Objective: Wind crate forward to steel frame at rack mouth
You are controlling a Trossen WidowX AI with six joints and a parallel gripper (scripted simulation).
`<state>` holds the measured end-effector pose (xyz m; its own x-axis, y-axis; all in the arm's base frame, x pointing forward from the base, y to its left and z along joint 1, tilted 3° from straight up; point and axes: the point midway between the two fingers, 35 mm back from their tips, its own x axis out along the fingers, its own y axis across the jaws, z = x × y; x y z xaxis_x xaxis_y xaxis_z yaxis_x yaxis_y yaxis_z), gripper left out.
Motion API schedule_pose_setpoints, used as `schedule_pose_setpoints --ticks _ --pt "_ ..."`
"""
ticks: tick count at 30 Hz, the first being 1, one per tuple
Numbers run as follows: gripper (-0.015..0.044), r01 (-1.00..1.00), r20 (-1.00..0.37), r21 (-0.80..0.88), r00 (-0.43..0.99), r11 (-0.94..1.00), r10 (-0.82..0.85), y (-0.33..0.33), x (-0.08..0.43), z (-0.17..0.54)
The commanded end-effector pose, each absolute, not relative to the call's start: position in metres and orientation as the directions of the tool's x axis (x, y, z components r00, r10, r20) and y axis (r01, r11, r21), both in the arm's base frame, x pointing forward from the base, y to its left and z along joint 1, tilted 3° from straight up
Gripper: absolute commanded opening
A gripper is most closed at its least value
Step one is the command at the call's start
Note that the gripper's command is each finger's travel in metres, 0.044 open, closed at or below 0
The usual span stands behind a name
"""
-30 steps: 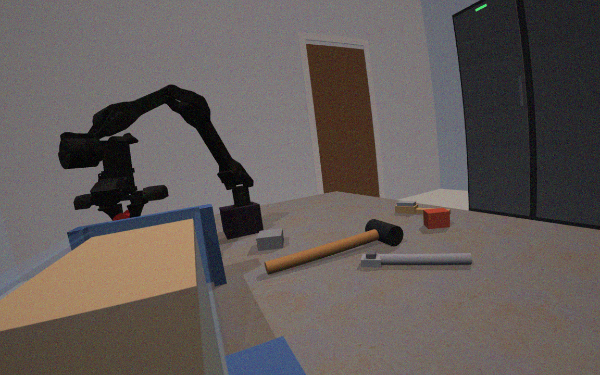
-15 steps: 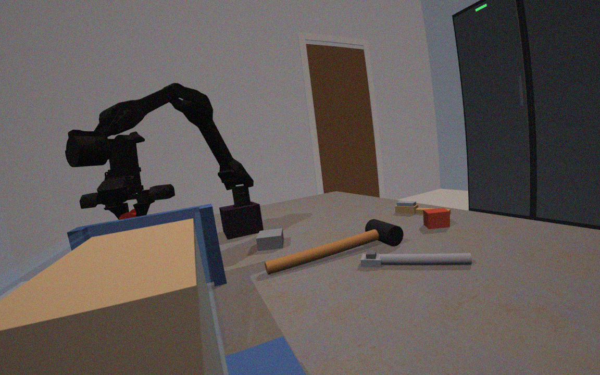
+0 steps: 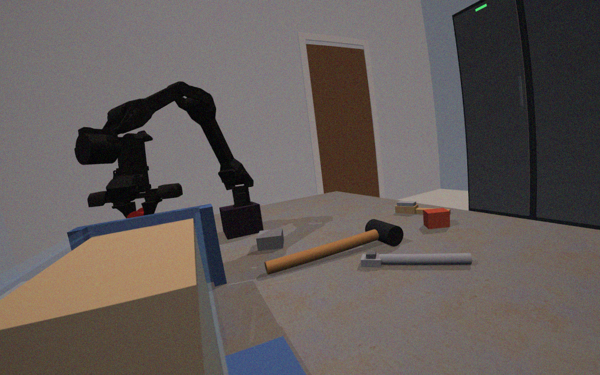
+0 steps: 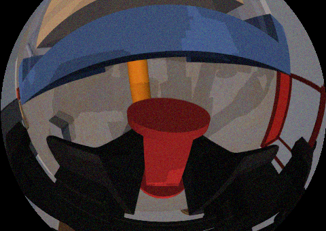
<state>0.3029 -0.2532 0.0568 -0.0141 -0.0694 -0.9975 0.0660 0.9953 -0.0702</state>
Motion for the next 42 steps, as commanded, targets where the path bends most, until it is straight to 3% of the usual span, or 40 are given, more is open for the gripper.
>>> schedule_pose_setpoints --ticks 1,42 --pt "0.0000 0.047 -0.999 -0.029 -0.017 0.998 -0.028 -0.232 0.305 0.055" --pt "0.0000 0.047 -1.000 -0.025 -0.019 0.999 -0.024 -0.182 0.288 0.053"
